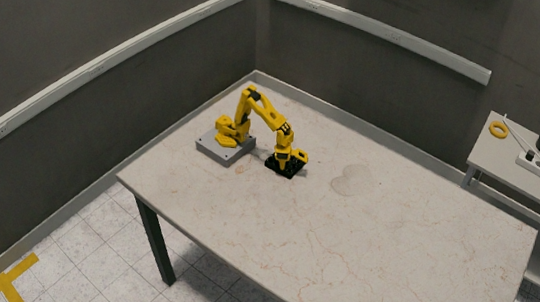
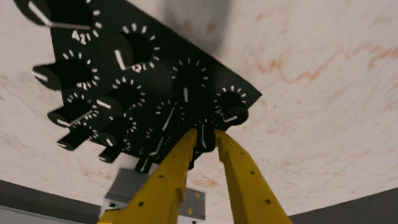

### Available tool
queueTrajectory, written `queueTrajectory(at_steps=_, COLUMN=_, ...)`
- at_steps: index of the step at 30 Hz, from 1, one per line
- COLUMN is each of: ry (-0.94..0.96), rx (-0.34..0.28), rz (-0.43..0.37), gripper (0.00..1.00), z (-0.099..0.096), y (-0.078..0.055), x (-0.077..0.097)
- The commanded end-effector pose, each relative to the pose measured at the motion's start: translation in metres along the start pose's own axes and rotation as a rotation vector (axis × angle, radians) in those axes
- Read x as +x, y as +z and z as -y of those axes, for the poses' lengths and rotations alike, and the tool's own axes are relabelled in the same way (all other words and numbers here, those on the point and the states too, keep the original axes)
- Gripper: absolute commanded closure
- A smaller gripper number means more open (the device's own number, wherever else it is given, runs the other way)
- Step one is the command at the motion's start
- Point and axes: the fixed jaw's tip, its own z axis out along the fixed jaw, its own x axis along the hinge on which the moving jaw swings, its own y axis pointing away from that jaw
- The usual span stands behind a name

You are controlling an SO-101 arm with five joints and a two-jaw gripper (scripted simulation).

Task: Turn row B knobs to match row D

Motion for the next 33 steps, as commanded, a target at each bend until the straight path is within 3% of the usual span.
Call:
queueTrajectory(at_steps=1, ry=-0.068, rx=-0.009, rz=-0.015, gripper=0.99, z=0.0003, y=0.0025, x=0.0031)
queueTrajectory(at_steps=33, ry=-0.557, rx=-0.013, rz=-0.013, gripper=0.99, z=0.0011, y=0.0025, x=0.0057)
